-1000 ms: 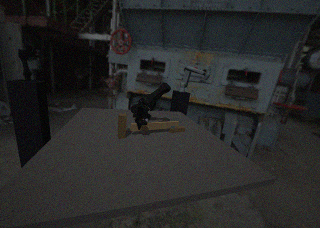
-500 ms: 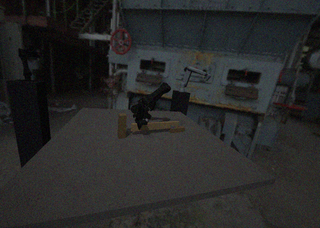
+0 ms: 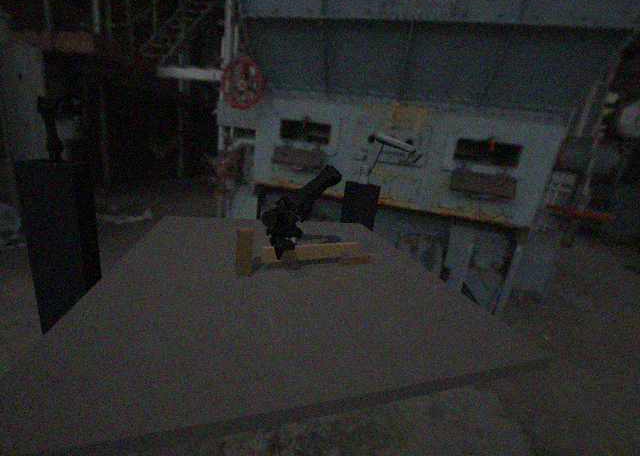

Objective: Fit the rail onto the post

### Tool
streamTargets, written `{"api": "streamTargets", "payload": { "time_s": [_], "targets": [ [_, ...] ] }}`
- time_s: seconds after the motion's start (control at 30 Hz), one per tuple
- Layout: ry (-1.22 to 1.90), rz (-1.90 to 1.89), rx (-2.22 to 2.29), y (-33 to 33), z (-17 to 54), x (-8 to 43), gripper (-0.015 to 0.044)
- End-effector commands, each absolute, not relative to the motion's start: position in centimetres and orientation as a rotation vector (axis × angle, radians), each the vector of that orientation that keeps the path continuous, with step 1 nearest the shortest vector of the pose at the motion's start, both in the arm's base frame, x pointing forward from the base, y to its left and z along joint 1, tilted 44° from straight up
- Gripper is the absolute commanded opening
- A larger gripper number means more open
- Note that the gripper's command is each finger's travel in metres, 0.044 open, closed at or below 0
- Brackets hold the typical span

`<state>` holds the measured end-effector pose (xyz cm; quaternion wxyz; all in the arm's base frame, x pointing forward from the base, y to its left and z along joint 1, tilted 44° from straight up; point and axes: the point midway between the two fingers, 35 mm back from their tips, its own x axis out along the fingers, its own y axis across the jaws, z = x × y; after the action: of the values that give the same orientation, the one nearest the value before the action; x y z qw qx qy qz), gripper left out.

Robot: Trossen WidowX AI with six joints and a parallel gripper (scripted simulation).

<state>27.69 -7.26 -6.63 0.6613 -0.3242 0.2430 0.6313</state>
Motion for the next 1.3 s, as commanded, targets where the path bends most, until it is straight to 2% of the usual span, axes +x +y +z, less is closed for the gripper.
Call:
{"api": "streamTargets", "payload": {
  "time_s": [0.0, 1.27],
  "targets": [
    [0.548, 1.421, -0.735, -7.50, -6.64, 27.84, 0.0000],
    [0.548, 1.422, -0.734, -7.14, -6.30, 27.79, 0.0000]
  ]
}}
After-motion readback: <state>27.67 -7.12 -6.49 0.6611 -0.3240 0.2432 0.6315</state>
